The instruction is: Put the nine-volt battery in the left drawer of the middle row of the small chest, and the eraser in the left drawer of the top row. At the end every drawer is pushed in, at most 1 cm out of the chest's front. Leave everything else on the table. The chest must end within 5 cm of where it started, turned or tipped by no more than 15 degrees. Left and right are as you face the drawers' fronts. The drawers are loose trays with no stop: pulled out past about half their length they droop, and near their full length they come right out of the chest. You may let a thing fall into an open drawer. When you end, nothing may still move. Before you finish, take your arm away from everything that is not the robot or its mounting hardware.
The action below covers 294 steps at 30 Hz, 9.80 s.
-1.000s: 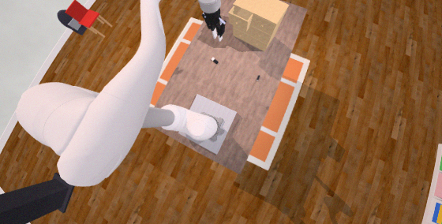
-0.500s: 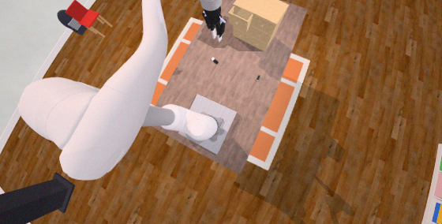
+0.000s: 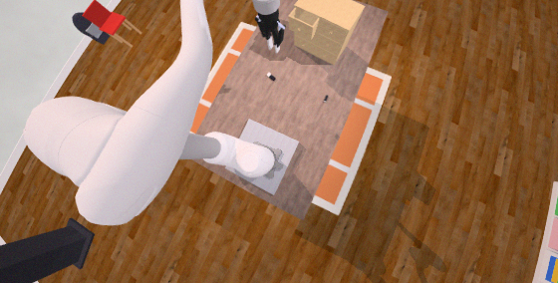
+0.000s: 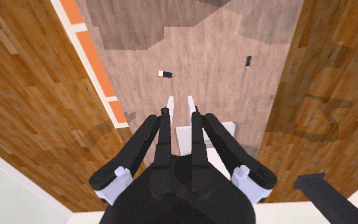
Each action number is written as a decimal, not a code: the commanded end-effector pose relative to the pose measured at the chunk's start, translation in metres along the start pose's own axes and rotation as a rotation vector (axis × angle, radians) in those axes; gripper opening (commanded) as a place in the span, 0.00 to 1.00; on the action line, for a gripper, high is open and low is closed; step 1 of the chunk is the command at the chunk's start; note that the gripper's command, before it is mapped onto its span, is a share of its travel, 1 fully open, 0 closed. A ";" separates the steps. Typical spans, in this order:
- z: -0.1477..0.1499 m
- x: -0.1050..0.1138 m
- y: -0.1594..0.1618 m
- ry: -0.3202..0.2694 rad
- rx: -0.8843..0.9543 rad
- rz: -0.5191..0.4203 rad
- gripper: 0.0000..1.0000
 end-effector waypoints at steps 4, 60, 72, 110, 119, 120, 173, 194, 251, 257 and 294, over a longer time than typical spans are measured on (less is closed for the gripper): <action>-0.020 -0.063 -0.014 -0.002 0.292 0.000 0.20; -0.076 -0.298 -0.005 0.000 1.360 0.000 0.23; -0.076 -0.323 -0.006 0.000 1.360 0.000 0.23; -0.076 -0.341 -0.006 0.000 1.360 0.000 0.23; -0.076 -0.349 -0.006 0.000 1.360 0.000 0.23; -0.076 -0.351 -0.006 0.000 1.360 0.000 0.23; -0.076 -0.359 -0.006 0.000 1.360 0.000 0.11; -0.076 -0.261 -0.006 0.000 1.349 0.000 0.11; 0.035 -0.226 -0.099 0.000 -0.032 0.000 0.11; 0.035 -0.212 -0.099 0.000 -0.032 0.000 0.11; 0.035 -0.053 -0.099 0.000 -0.032 0.000 0.11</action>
Point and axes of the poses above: the point where the finger pads meet when closed, its own x axis back along the fingers, its own z axis across the jaws, y = z × x, the point moved 10 cm from there along x, back along the fingers, and after that the axes turned 1 degree about -x, right-handed, at the moved point
